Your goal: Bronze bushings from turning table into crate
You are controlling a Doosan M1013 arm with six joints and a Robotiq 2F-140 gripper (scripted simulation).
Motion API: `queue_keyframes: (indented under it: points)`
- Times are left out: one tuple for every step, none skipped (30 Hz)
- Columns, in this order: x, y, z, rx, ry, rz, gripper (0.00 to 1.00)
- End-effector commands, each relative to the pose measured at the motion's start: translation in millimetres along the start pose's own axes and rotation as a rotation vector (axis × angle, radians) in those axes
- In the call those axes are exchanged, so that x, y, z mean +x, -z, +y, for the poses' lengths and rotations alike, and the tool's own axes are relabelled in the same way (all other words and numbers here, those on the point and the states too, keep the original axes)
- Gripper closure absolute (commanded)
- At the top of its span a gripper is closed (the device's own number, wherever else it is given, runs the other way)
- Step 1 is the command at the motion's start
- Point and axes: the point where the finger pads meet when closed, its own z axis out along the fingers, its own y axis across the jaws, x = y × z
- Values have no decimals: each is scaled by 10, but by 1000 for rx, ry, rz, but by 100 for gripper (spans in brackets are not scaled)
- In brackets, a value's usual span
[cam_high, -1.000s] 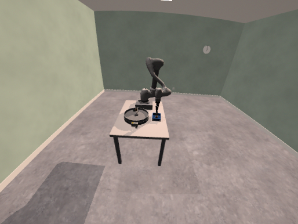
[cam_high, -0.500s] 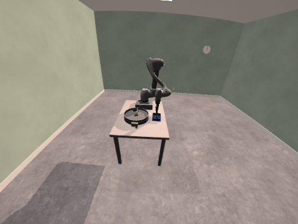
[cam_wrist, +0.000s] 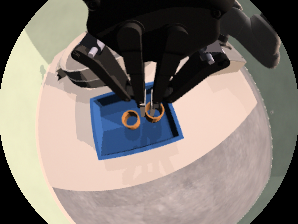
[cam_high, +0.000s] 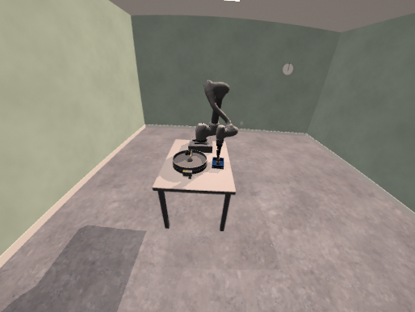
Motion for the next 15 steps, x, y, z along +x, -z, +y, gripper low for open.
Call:
queue_keyframes:
  points:
    - [1, -50, 0, 0, 0, 0, 100]
    - [1, -61, 0, 0, 0, 0, 100]
    - [1, -71, 0, 0, 0, 0, 100]
    - [1, -80, 0, 0, 0, 0, 100]
    - [1, -88, 0, 0, 0, 0, 100]
    - [1, -94, 0, 0, 0, 0, 100]
    - [1, -99, 0, 0, 0, 0, 100]
    - [1, -103, 0, 0, 0, 0, 100]
    - [1, -105, 0, 0, 0, 0, 100]
    - [1, -107, 0, 0, 0, 0, 100]
    - [1, -108, 0, 0, 0, 0, 100]
    - [1, -108, 0, 0, 0, 0, 100]
    - [1, -108, 0, 0, 0, 0, 100]
    - [1, -108, 0, 0, 0, 0, 100]
    - [1, -108, 0, 0, 0, 0, 100]
